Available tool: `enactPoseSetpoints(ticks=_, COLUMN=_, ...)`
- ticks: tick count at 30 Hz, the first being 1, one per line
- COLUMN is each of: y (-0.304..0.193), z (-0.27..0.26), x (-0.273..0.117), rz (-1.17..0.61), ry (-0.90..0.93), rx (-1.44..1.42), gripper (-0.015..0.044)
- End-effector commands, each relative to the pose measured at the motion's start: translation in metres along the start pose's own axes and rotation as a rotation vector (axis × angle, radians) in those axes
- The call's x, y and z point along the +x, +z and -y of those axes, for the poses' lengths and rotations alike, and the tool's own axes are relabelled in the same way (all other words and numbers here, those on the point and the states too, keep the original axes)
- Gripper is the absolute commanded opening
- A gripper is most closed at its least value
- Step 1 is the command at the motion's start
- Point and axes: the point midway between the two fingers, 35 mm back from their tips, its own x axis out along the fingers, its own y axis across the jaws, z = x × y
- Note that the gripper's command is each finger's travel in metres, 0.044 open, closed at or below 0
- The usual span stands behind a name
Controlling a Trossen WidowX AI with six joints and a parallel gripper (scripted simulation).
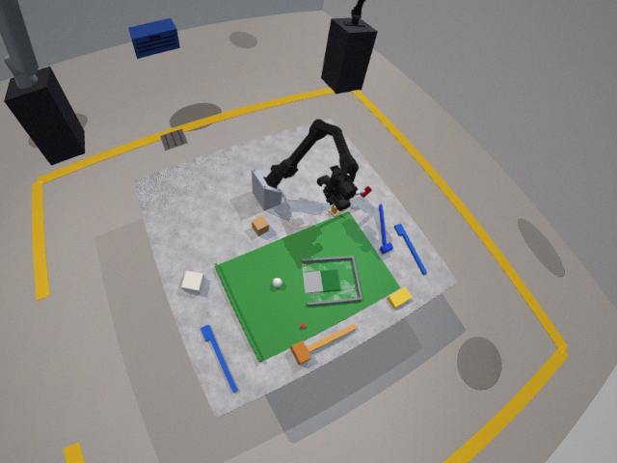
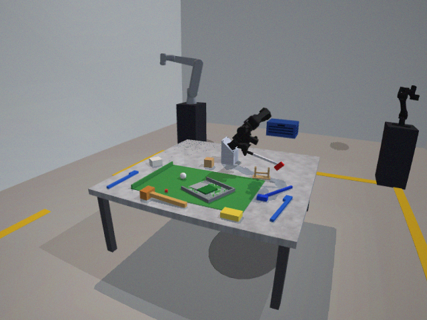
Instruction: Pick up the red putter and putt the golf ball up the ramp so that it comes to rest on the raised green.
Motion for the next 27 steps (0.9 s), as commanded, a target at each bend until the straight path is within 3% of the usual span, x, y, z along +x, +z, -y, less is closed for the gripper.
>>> enactPoseSetpoints(ticks=1, y=-0.031, z=0.014, x=-0.001, rz=-0.021, ry=-0.011, rx=0.186, gripper=0.0000)
enactPoseSetpoints(ticks=27, y=-0.210, z=0.021, x=-0.008, rz=-0.056, ry=-0.060, rx=1.139, gripper=0.0000)
